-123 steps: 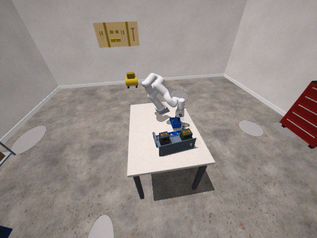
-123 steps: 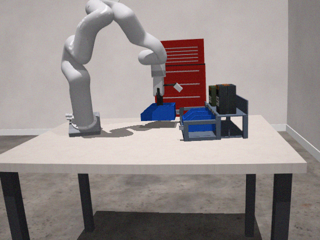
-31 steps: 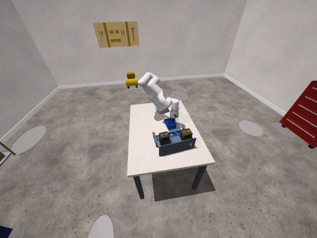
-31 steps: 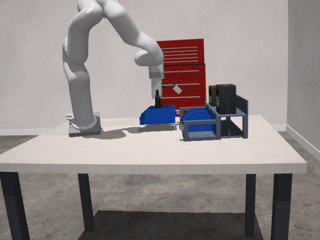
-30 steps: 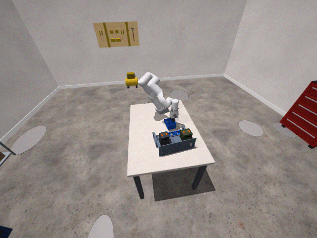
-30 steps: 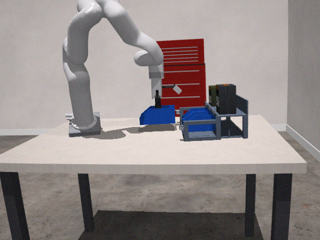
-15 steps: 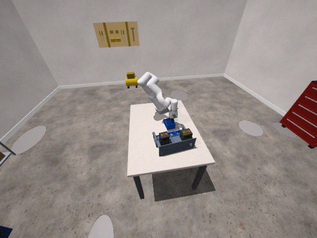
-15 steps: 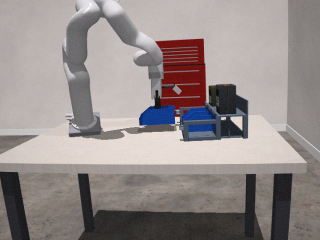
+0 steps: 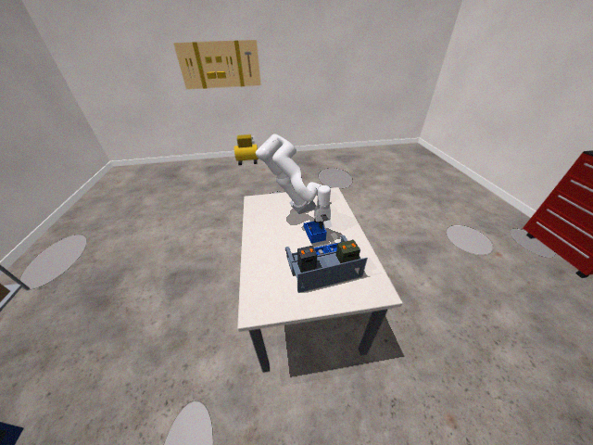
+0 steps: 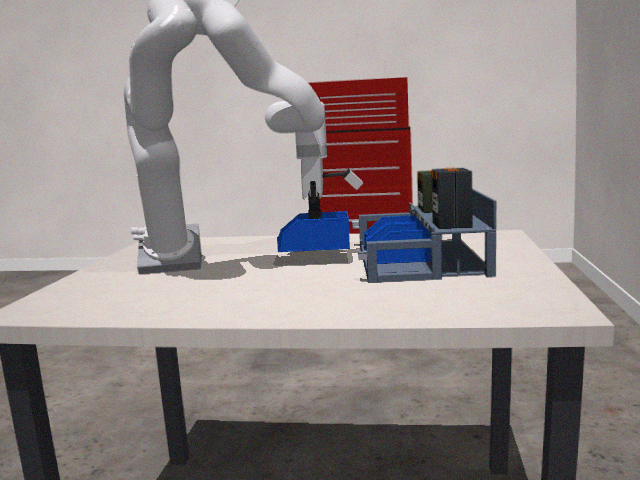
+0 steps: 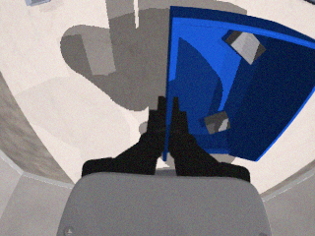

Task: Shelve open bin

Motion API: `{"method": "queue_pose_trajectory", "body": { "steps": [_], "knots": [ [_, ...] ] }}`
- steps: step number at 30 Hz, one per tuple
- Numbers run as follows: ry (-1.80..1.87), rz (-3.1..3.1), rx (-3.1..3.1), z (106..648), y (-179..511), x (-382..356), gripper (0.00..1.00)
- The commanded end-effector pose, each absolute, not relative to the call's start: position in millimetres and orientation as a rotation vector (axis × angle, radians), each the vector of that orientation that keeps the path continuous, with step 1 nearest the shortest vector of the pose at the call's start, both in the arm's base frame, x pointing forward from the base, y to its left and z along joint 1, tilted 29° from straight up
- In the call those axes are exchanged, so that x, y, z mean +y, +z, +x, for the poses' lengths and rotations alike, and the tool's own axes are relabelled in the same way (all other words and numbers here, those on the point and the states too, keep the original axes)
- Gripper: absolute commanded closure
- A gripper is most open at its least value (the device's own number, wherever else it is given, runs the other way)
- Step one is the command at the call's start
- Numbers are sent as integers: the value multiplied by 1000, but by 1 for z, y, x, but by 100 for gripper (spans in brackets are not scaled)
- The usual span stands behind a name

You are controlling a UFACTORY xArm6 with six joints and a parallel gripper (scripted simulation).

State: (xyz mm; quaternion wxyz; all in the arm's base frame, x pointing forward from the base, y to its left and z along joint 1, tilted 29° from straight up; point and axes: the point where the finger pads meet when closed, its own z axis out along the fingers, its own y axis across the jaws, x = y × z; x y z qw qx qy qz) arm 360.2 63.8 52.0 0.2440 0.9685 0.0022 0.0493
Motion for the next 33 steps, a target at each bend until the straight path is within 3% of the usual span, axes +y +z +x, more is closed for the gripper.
{"method": "queue_pose_trajectory", "body": {
  "steps": [1,33],
  "knots": [
    [140,2647,5,360,58,55,100],
    [139,2646,5,356,68,34,100]
  ]
}}
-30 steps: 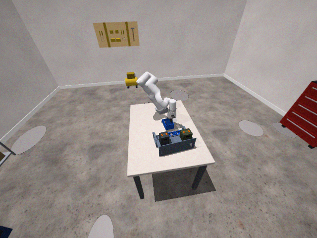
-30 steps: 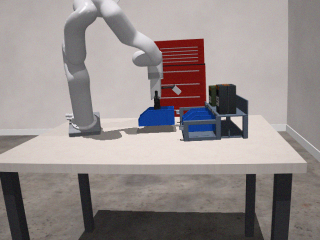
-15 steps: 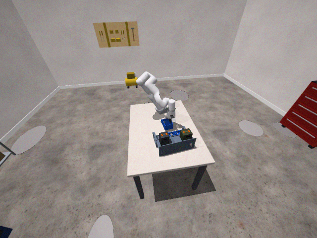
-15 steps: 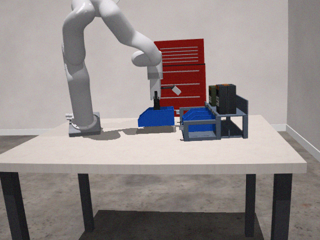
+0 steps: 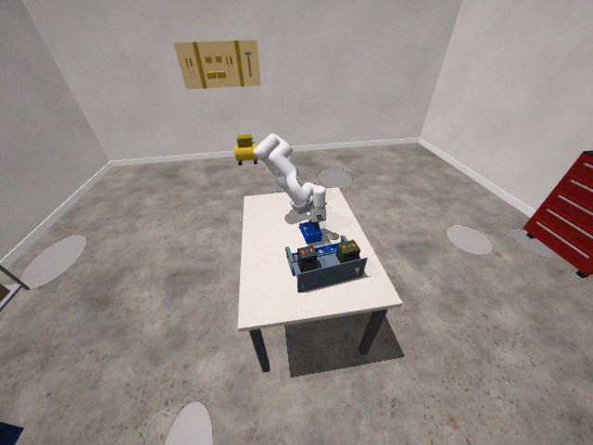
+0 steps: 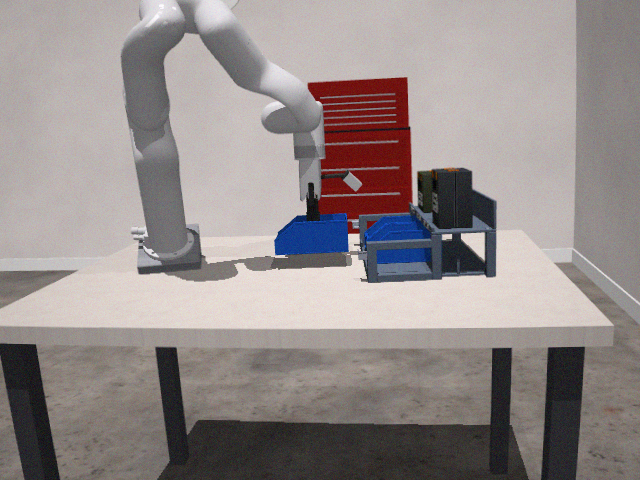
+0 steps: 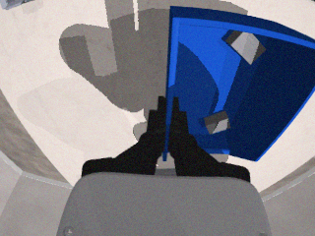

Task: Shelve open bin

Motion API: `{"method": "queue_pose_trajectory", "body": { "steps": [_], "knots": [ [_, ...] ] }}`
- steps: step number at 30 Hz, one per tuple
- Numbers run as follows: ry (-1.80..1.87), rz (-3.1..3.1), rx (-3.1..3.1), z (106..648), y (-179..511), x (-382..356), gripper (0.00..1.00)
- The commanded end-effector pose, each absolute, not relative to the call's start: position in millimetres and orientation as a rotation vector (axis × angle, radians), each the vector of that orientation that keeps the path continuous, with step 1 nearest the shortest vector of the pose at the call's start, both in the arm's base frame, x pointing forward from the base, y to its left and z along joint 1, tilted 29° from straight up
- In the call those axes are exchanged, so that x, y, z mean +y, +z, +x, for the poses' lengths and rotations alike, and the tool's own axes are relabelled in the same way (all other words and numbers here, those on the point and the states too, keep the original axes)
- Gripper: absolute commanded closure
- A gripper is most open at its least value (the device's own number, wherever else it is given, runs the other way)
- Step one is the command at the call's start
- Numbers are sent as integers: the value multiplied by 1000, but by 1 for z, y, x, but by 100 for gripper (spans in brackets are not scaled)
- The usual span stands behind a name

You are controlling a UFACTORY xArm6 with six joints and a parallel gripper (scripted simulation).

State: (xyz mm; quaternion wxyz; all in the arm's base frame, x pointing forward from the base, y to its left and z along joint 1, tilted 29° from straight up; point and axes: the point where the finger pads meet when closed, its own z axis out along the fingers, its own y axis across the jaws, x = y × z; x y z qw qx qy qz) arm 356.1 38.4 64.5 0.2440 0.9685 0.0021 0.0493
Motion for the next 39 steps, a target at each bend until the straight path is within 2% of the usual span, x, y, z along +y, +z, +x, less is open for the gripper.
{"method": "queue_pose_trajectory", "body": {
  "steps": [1,39],
  "knots": [
    [139,2646,5,356,69,32,100],
    [140,2646,5,351,85,0,100]
  ]
}}
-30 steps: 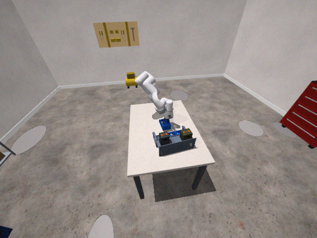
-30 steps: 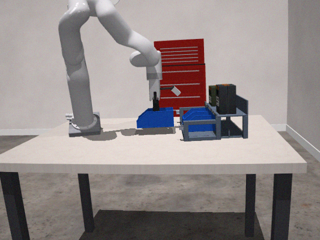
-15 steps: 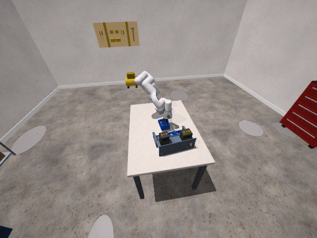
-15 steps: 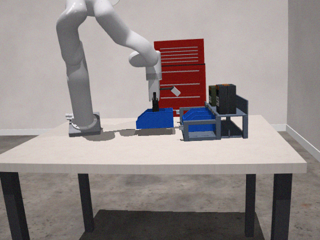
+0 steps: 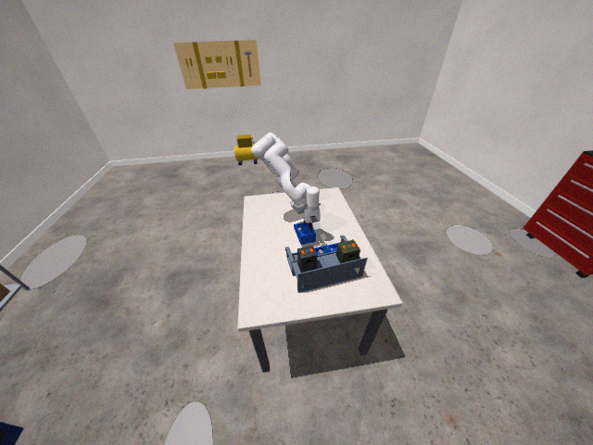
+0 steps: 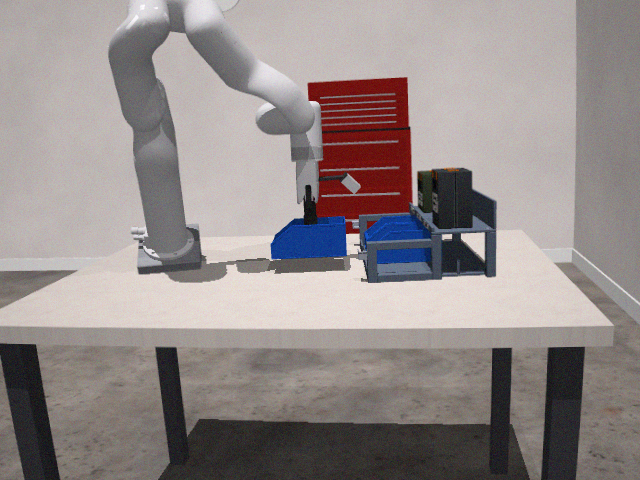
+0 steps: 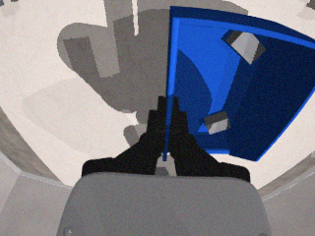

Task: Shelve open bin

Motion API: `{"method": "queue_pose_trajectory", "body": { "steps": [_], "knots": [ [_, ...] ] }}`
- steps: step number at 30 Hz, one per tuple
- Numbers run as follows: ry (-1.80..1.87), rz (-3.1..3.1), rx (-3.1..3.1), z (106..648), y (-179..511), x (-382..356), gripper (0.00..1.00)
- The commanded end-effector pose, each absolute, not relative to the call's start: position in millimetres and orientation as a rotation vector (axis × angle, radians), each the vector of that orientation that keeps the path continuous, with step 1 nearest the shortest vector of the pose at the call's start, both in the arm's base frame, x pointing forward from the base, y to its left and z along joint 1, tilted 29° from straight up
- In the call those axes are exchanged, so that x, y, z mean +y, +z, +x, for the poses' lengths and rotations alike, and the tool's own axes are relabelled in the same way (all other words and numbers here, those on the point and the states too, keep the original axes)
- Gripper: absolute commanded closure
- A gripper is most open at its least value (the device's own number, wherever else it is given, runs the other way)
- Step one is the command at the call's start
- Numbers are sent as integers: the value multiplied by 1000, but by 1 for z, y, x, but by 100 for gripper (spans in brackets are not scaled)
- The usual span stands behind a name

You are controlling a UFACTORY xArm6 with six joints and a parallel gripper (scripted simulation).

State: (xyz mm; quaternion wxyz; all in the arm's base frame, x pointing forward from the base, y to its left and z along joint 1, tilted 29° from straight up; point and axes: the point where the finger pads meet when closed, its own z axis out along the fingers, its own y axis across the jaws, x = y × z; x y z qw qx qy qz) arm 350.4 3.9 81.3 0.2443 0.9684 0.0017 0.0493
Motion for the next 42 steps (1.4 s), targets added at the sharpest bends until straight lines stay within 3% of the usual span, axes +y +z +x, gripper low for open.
{"method": "queue_pose_trajectory", "body": {
  "steps": [1,42],
  "knots": [
    [140,2646,5,351,85,0,100],
    [140,2646,5,347,98,-26,100]
  ]
}}
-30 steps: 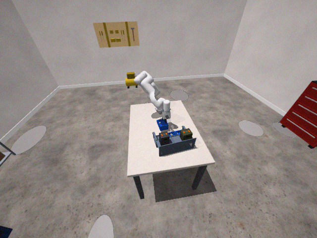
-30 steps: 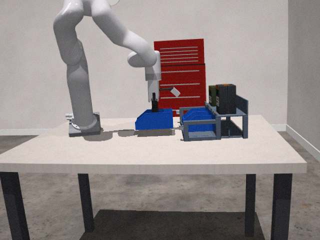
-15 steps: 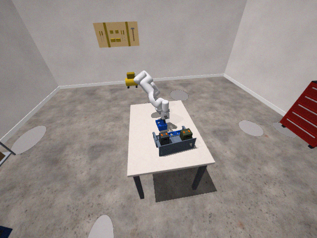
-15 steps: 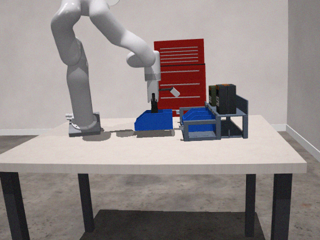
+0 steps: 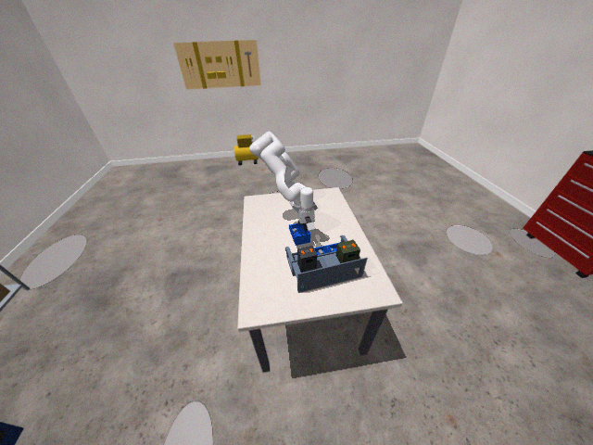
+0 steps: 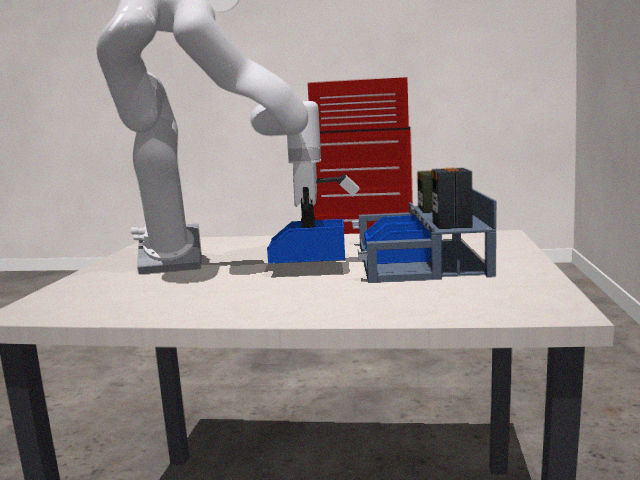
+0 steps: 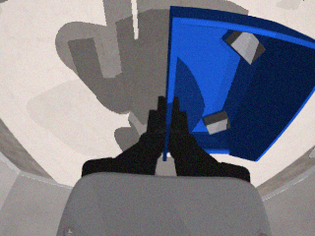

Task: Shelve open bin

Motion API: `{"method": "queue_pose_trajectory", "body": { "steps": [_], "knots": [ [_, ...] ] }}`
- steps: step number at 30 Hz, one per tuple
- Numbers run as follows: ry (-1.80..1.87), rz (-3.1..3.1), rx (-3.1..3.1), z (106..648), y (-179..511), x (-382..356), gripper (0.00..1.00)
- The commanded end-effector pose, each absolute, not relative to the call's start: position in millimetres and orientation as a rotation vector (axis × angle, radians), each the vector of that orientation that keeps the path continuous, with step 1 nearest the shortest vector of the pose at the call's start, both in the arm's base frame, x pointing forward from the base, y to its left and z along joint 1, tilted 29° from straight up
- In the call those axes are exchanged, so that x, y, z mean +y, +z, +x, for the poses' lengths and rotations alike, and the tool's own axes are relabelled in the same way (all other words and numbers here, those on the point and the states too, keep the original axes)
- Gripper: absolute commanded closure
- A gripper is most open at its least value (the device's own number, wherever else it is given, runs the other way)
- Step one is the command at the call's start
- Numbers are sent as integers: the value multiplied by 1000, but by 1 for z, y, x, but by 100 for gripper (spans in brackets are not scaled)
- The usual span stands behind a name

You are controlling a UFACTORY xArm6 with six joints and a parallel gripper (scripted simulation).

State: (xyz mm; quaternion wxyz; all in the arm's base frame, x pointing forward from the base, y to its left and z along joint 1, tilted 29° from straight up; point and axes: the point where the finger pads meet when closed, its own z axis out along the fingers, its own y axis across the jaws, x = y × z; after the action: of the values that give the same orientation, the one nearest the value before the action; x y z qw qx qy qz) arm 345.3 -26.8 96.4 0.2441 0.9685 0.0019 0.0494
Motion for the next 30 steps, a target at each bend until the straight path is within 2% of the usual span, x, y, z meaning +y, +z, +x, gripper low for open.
{"method": "queue_pose_trajectory", "body": {
  "steps": [1,30],
  "knots": [
    [140,2646,5,347,98,-26,100],
    [140,2645,5,341,114,-59,100]
  ]
}}
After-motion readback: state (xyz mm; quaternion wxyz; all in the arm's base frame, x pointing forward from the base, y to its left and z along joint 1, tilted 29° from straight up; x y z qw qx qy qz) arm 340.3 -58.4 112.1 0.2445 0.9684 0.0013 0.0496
